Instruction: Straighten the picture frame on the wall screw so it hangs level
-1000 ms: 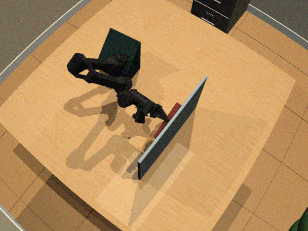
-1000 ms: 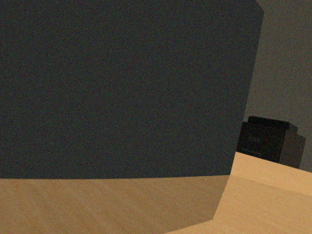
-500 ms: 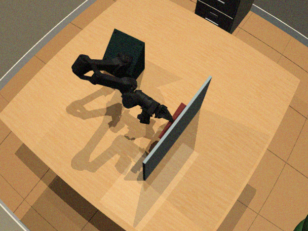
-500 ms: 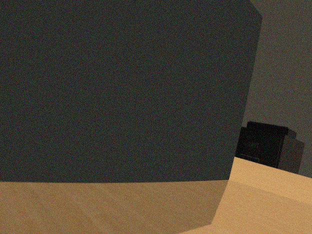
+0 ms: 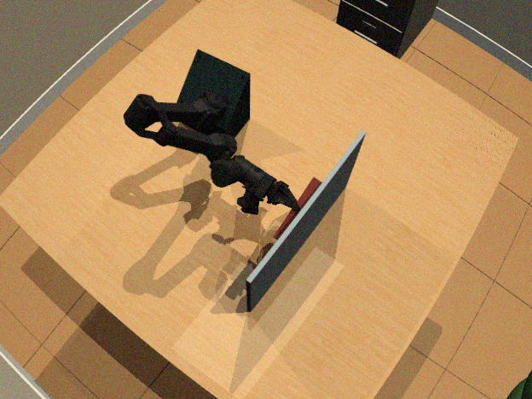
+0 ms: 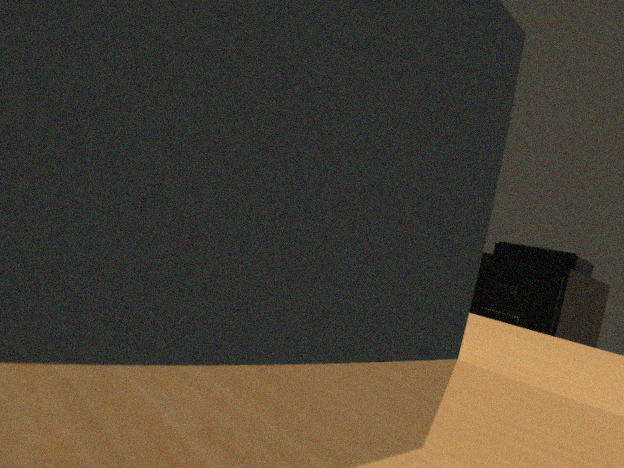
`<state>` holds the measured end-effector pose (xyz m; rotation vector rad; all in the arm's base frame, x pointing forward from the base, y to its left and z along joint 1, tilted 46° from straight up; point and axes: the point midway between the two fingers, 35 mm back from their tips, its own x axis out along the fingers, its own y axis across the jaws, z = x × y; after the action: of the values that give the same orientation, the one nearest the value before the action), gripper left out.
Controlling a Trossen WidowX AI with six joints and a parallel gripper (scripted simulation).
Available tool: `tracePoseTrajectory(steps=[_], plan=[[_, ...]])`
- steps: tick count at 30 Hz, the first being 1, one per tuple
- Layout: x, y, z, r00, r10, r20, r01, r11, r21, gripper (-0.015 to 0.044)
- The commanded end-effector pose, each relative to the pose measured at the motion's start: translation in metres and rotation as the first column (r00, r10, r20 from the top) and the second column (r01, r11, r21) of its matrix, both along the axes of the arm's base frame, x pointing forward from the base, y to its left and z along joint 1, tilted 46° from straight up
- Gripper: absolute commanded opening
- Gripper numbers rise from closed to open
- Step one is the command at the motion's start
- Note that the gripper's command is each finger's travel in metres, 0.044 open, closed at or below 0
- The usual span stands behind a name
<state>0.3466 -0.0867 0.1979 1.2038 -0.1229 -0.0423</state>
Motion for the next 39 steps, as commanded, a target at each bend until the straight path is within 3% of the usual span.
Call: tracePoseTrajectory(steps=[1,39], plan=[[-0.0001,-0.0002,-0.0004,1.000,-0.004,-0.004,0.003,0.999,-0.045,0.0000],[0.0005,0.0004,-0.0023,1.000,-0.021,-0.021,0.015,0.969,-0.248,0.0000]])
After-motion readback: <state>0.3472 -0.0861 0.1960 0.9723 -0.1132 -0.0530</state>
